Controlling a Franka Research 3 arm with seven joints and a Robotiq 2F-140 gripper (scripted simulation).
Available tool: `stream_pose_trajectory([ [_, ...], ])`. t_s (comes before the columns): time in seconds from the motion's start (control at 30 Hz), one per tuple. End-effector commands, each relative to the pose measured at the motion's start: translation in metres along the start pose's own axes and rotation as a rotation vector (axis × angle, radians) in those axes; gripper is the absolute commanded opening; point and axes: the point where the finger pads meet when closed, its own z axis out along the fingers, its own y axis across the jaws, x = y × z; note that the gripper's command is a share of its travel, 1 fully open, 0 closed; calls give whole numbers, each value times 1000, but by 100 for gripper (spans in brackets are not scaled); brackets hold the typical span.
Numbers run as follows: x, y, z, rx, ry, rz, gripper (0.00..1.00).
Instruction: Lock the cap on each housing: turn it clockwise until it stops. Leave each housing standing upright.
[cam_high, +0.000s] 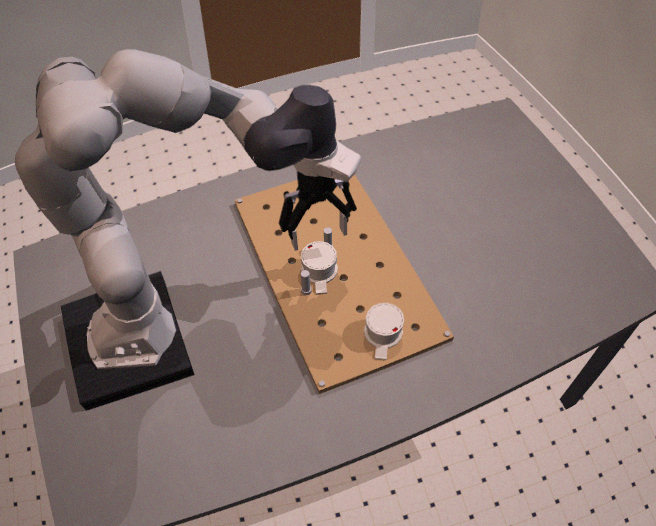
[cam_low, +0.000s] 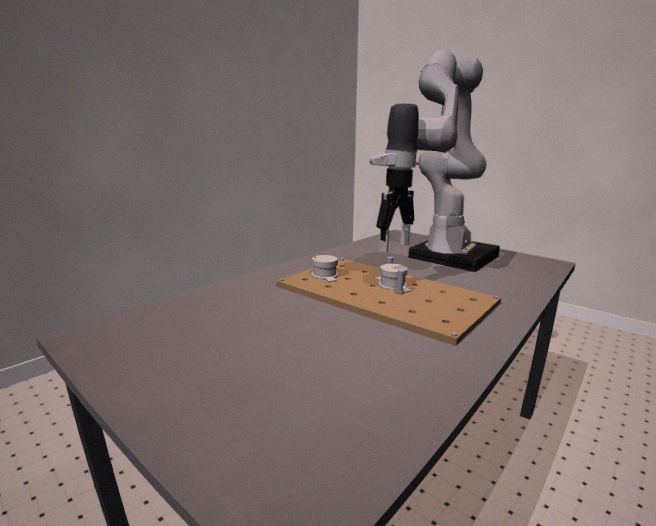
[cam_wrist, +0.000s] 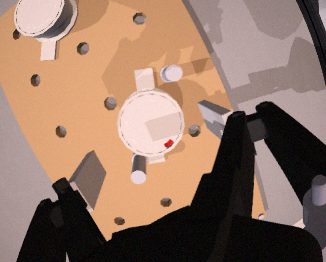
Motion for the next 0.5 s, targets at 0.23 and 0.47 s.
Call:
stream_pose_trajectory([
  [0.23, -1, 1, 1, -8, -13, -88, 78],
  [0.47, -1, 1, 3, -8, -13, -88, 78],
])
